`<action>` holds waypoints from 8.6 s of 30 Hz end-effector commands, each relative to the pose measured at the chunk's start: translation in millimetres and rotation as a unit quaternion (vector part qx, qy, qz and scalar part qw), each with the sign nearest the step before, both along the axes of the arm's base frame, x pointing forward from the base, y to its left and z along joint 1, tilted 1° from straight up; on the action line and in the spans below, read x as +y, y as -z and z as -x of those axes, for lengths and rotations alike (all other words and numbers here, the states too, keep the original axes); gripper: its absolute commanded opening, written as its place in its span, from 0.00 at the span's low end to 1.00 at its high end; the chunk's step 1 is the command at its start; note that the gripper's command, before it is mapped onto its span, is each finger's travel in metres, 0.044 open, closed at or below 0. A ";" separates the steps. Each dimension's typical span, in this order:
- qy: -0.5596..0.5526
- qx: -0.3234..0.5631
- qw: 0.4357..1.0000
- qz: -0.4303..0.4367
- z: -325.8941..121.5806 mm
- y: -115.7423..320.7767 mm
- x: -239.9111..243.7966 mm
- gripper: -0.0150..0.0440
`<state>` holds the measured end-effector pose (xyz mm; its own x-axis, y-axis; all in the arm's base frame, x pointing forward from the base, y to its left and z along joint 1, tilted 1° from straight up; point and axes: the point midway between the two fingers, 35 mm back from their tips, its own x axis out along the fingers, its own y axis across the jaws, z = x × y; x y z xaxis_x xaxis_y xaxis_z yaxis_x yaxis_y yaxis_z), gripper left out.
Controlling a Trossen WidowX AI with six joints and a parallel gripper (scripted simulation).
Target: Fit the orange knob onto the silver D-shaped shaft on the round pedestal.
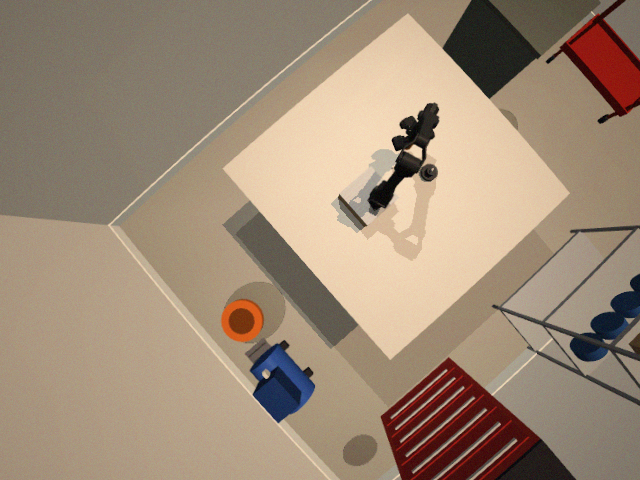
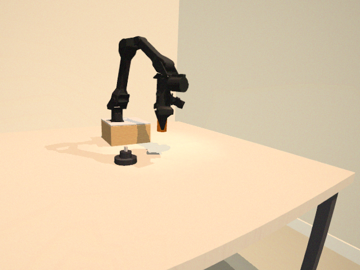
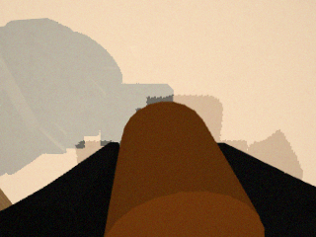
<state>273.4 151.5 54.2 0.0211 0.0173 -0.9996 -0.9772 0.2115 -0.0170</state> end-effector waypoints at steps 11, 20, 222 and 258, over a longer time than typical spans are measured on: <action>-0.002 -0.010 1.000 -0.006 2.6 -40.9 -1.7 0.25; 0.000 -0.010 1.000 -0.006 -0.3 -38.1 -9.4 0.25; 0.986 0.012 0.162 -0.033 -64.8 40.4 -163.7 0.25; 0.990 0.011 0.135 -0.035 -67.1 54.2 -163.9 0.25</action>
